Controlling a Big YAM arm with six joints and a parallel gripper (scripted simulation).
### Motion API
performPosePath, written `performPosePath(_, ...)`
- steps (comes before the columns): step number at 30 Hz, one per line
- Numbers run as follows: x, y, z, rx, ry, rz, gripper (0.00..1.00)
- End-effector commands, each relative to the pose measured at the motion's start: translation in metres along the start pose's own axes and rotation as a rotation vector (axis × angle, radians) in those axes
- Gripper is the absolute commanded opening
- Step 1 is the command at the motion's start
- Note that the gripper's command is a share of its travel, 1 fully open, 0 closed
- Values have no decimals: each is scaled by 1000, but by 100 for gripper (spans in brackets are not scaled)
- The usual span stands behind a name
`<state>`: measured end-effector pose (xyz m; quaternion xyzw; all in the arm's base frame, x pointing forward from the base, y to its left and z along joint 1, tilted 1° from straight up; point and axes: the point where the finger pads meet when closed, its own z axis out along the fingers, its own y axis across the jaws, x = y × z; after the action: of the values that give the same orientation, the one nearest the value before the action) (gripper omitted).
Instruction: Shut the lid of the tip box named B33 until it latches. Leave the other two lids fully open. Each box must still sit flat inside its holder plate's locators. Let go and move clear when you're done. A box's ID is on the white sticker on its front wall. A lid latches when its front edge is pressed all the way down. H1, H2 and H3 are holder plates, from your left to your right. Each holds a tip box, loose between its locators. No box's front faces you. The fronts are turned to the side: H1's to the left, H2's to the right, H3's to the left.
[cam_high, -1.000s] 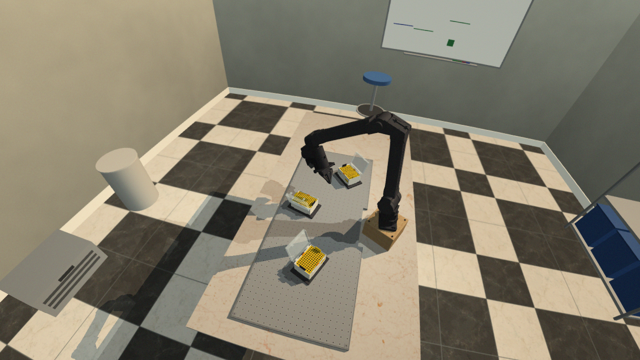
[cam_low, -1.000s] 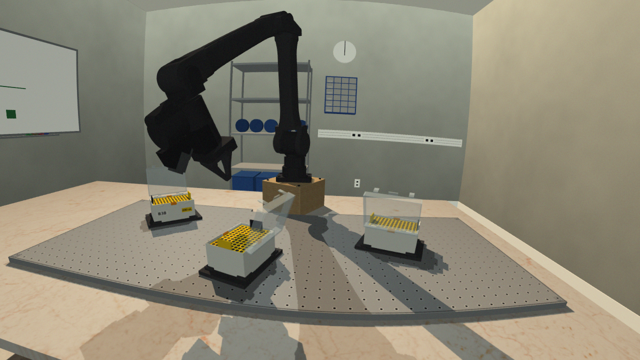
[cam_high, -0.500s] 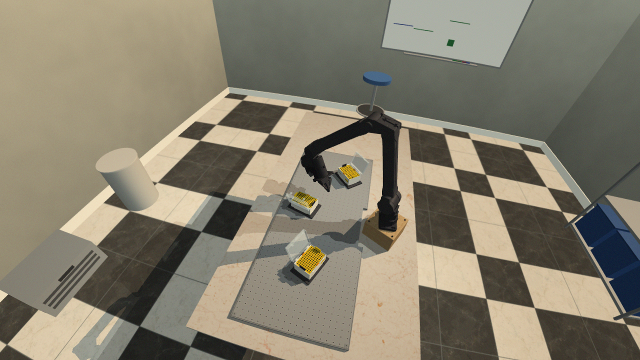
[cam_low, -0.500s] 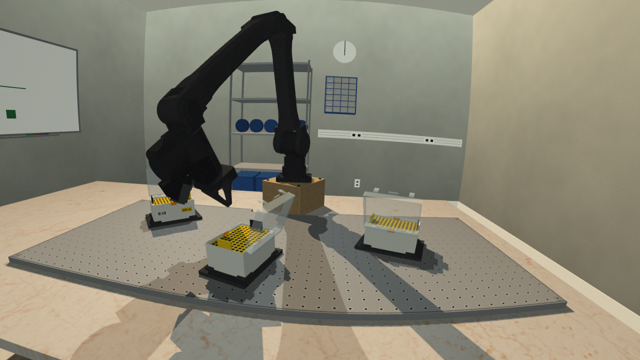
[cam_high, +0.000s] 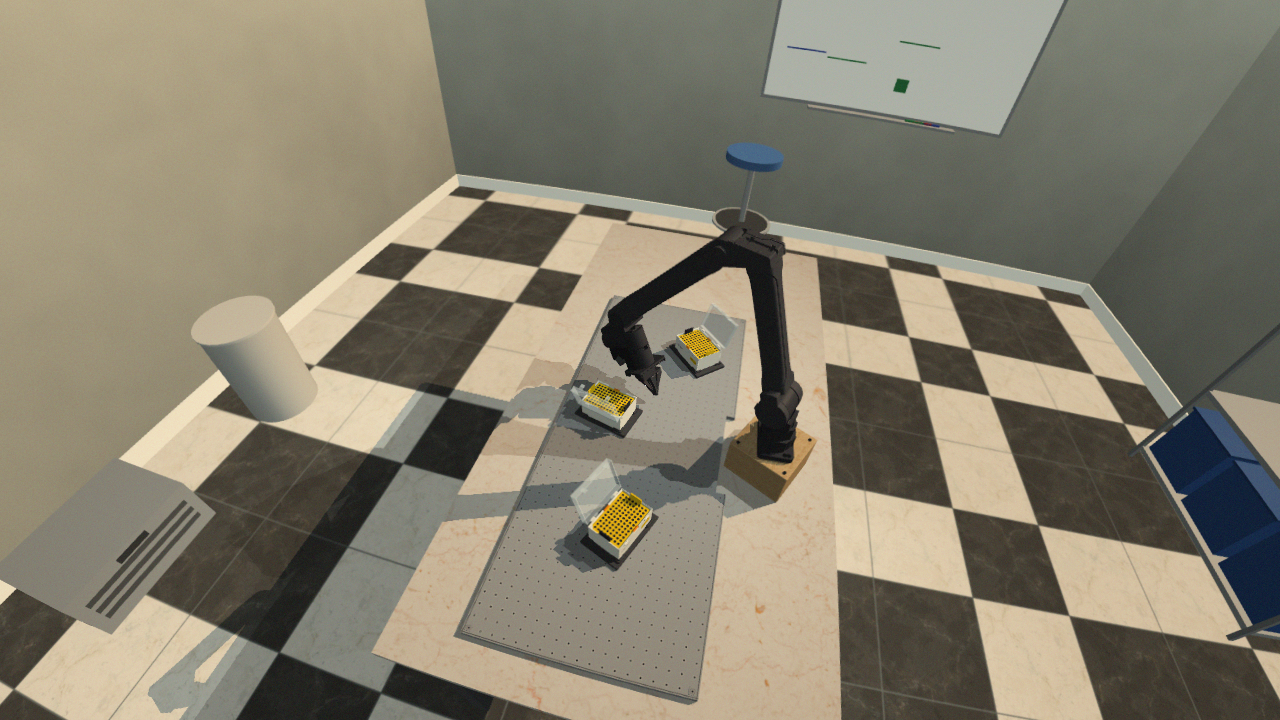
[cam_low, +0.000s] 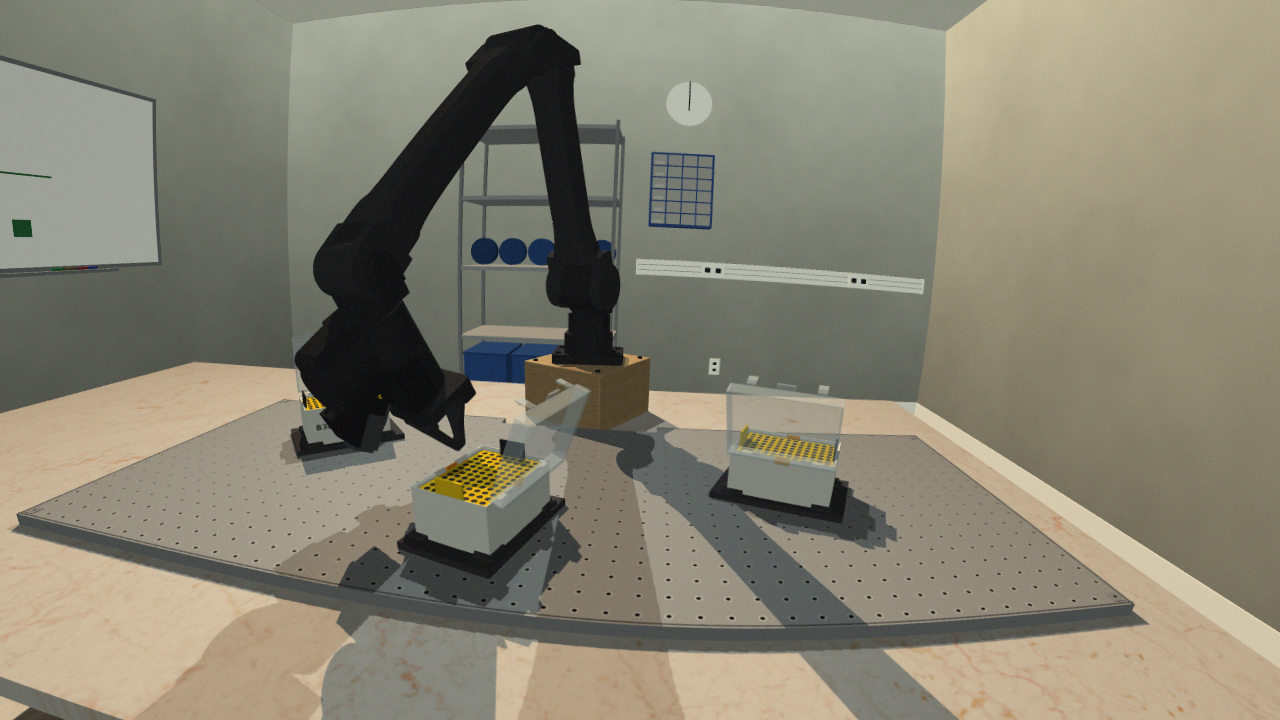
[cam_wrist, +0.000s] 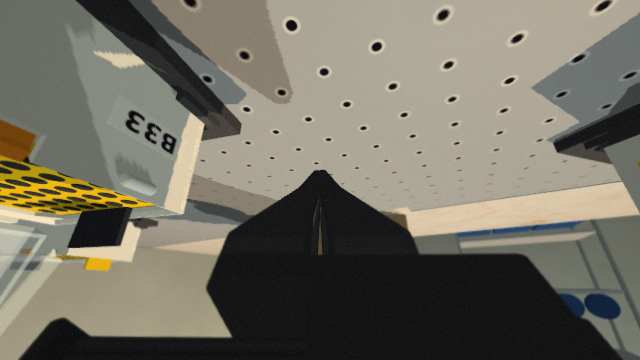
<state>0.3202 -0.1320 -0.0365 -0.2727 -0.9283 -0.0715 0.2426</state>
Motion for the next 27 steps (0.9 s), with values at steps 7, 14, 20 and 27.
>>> performPosePath(7, -5, 1, -11, -5, -27, 2, 0)
performPosePath(14, -5, 1, -11, -5, -27, 2, 0)
performPosePath(20, -5, 1, -11, -5, -27, 2, 0)
performPosePath(27, -5, 1, -11, -5, -27, 2, 0)
